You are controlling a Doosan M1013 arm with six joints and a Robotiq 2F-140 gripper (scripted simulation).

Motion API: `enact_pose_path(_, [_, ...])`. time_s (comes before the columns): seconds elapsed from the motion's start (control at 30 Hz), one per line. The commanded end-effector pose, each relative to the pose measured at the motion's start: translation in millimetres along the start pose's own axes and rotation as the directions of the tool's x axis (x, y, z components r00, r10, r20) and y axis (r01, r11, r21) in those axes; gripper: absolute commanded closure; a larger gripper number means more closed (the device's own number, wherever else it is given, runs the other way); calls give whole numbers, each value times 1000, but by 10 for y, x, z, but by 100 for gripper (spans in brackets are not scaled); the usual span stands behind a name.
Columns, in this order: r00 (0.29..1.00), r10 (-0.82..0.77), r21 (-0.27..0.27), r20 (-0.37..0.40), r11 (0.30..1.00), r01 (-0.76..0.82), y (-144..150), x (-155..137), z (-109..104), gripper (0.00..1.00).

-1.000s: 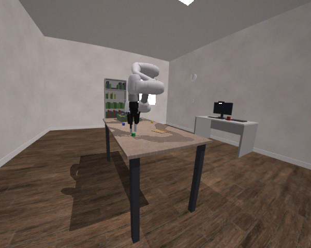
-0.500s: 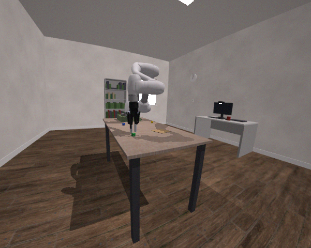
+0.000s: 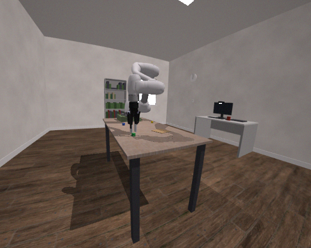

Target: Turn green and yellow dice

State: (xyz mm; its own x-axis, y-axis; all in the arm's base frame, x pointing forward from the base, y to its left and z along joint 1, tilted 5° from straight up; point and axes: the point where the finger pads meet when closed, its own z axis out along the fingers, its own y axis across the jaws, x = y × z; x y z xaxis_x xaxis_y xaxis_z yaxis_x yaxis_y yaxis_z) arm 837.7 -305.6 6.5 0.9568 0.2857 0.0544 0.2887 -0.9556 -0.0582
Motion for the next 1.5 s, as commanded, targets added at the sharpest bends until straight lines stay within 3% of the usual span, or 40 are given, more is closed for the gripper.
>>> enact_pose_path(0.0, [1000,0,0,0,1000,0,0,0,-2,68])
enact_pose_path(0.47, [1000,0,0,0,1000,0,0,0,9,68])
enact_pose_path(1.13, [1000,0,0,0,1000,0,0,0,283,68])
enact_pose_path(1.47, [1000,0,0,0,1000,0,0,0,309,68])
